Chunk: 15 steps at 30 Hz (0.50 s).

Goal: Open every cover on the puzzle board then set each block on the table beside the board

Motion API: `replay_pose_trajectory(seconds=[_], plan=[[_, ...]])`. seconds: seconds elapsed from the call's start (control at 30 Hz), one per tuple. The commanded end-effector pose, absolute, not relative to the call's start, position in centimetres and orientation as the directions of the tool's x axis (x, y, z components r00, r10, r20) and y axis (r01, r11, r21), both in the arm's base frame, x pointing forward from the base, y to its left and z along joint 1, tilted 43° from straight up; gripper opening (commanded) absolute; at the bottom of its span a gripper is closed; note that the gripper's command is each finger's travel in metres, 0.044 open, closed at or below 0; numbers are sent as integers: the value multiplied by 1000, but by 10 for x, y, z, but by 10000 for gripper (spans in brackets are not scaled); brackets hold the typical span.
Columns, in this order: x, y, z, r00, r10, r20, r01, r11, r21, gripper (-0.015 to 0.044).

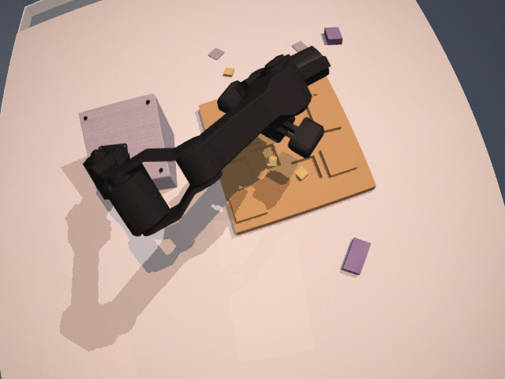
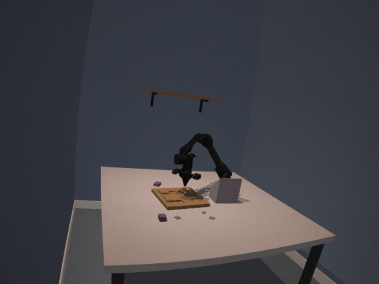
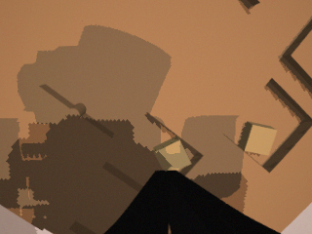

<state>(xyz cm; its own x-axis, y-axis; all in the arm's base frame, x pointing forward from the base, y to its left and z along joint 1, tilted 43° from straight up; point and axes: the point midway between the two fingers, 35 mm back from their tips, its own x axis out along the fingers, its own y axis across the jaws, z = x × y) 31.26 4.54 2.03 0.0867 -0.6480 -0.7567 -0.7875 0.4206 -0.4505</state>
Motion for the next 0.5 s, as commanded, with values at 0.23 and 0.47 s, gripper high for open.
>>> replay_pose_trajectory(seconds=[0.23,0.47], plan=[[307,25,32,89,-666,-741,-976,91,-200,0],[310,25,32,90,-666,-741,-976,91,-200,0]])
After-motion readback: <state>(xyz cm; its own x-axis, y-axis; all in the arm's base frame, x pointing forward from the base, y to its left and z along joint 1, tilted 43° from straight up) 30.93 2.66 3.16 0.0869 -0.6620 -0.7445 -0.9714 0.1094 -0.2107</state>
